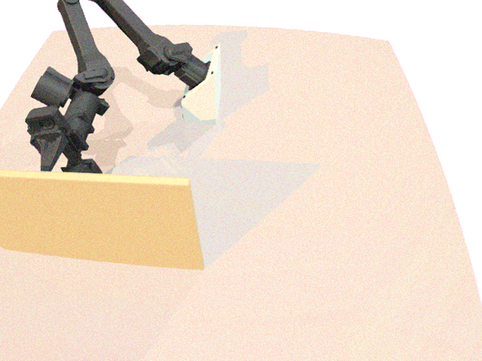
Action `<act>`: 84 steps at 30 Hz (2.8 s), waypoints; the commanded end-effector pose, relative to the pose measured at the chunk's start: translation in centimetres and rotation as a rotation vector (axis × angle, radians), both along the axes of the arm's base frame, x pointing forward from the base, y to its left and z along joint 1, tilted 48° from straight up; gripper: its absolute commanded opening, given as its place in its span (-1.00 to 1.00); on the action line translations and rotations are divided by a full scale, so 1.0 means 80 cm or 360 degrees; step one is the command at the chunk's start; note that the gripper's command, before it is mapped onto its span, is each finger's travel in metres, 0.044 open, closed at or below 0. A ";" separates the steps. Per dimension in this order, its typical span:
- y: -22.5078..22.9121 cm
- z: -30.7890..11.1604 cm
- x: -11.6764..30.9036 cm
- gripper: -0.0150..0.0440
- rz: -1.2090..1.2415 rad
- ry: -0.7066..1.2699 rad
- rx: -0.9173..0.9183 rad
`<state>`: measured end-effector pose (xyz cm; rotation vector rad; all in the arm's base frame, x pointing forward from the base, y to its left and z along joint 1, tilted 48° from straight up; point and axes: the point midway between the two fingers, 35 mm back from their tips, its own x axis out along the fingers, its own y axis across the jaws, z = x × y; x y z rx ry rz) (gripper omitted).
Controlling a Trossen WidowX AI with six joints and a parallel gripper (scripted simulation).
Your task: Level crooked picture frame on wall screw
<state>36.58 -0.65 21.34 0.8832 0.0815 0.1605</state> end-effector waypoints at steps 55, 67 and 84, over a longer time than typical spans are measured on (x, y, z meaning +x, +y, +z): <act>0.001 0.005 0.010 0.03 -0.0006 -0.0016 -0.0002; 0.001 0.005 0.010 -0.49 -0.0006 -0.0016 -0.0002; 0.004 0.007 0.009 -0.49 -0.0006 -0.0016 -0.0002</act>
